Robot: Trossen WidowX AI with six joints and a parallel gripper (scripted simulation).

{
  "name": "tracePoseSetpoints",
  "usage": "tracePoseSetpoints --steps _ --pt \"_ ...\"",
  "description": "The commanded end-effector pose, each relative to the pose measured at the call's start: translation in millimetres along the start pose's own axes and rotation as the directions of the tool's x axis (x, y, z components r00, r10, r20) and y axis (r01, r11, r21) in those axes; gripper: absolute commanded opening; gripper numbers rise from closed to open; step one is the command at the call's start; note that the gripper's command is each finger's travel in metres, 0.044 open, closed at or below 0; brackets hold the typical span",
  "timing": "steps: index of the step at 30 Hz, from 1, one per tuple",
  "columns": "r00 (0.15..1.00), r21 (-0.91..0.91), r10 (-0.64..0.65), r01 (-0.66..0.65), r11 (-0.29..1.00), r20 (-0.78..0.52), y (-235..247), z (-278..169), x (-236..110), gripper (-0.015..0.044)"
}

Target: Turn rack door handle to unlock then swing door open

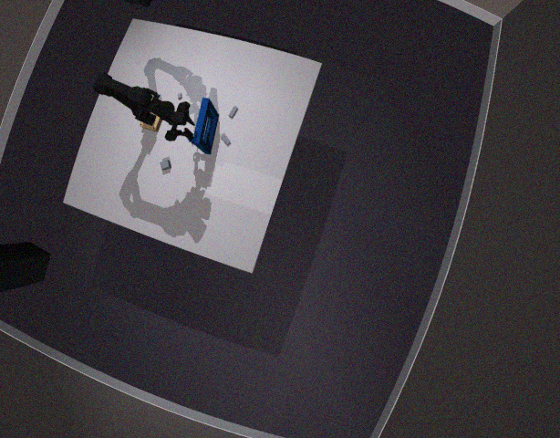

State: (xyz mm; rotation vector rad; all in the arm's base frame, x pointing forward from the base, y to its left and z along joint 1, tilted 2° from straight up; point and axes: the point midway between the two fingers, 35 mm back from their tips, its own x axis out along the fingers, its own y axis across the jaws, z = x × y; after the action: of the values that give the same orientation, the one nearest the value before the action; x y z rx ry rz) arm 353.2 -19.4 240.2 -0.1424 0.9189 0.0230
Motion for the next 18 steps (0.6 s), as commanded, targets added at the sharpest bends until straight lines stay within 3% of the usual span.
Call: tracePoseSetpoints --steps 1,18 --pt "0.996 -0.021 0.019 -0.021 1.0 -0.082 0.4 -4.4 1.0 0.0288" --pt "0.888 -0.056 0.084 -0.123 0.991 -0.451 0.3 -33.3 -5.8 0.0288"
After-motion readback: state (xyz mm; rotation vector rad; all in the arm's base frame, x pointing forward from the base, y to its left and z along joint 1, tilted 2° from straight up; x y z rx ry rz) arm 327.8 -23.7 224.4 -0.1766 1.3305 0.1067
